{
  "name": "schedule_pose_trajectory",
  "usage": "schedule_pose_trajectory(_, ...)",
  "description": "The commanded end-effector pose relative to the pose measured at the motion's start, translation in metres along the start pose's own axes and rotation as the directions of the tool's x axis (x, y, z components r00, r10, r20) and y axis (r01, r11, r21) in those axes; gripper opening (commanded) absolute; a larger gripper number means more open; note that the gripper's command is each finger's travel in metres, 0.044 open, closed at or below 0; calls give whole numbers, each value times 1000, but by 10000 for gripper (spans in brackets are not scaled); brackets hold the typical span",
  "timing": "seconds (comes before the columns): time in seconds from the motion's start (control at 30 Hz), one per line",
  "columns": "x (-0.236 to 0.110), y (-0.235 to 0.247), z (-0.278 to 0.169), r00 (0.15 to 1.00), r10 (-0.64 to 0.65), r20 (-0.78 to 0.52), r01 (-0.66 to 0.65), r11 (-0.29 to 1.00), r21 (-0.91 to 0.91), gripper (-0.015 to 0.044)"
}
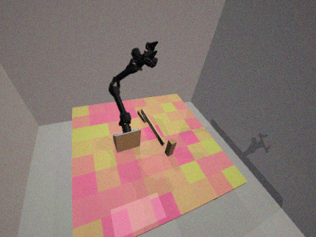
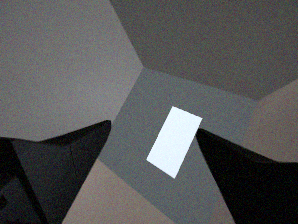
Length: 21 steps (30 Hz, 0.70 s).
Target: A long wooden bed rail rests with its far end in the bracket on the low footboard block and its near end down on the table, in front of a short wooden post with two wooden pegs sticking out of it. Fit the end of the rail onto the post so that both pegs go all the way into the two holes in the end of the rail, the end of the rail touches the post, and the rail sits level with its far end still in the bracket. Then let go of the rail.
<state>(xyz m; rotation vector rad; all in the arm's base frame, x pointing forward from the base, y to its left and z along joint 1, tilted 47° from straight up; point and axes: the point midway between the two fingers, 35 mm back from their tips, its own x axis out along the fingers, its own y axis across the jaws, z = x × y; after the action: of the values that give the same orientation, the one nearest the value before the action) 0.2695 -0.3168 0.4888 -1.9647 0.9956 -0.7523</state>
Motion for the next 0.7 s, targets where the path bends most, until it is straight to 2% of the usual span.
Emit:
schedule_pose_trajectory(0.0, 10, 22, 55, 986, 45, 161, -46, 999, 2, 440)
schedule_pose_trajectory(0.17, 9, 51, 133, 920, 106, 377, -114, 993, 1, 440)
schedule_pose_trajectory(0.33, -5, 88, 204, 801, 190, 568, -193, 980, -55, 440)
schedule_pose_trajectory(0.5, -23, 115, 250, 692, 248, 678, -246, 964, -102, 440)
schedule_pose_trajectory(0.57, -33, 126, 270, 635, 270, 724, -262, 957, -127, 440)
schedule_pose_trajectory(0.67, -58, 148, 309, 505, 312, 805, -293, 939, -181, 440)
